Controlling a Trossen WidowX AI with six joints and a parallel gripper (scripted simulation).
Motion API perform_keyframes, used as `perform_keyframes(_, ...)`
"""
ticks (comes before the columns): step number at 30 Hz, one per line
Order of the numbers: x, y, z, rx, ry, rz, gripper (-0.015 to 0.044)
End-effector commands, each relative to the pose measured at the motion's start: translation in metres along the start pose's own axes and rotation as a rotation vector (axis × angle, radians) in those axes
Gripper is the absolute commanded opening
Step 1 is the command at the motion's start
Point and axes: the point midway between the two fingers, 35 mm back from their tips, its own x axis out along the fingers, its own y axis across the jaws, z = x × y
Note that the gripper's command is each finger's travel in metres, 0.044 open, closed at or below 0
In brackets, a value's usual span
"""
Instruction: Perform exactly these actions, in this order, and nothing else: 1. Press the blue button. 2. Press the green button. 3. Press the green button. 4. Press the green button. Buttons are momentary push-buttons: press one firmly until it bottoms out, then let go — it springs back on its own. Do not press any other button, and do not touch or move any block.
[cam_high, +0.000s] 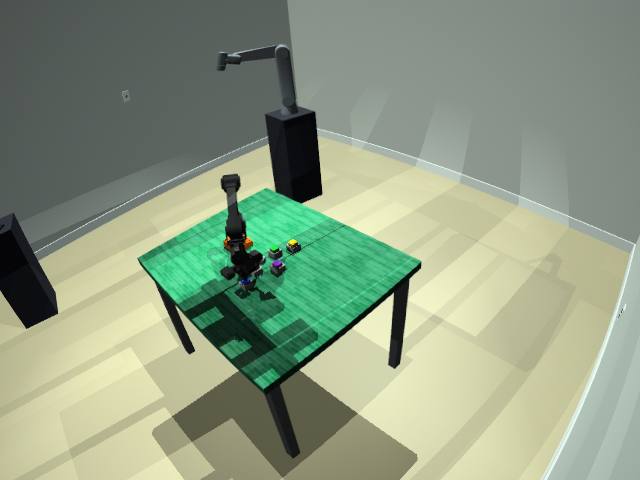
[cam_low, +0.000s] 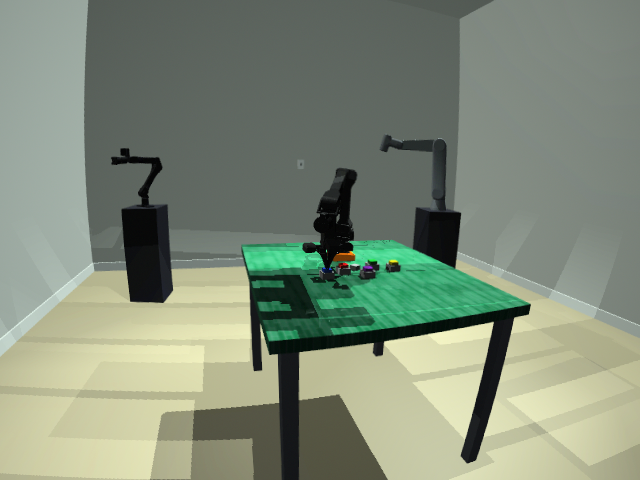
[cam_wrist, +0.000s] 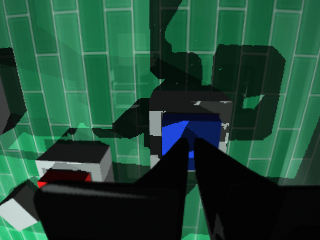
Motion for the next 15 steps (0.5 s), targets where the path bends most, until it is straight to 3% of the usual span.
perform_keyframes(1, 0.0042, -0.0002, -0.001, 0.004, 0.009, 0.002, 0.002)
perform_keyframes(15, 0.0042, -0.0002, -0.001, 0.004, 0.009, 0.002, 0.002)
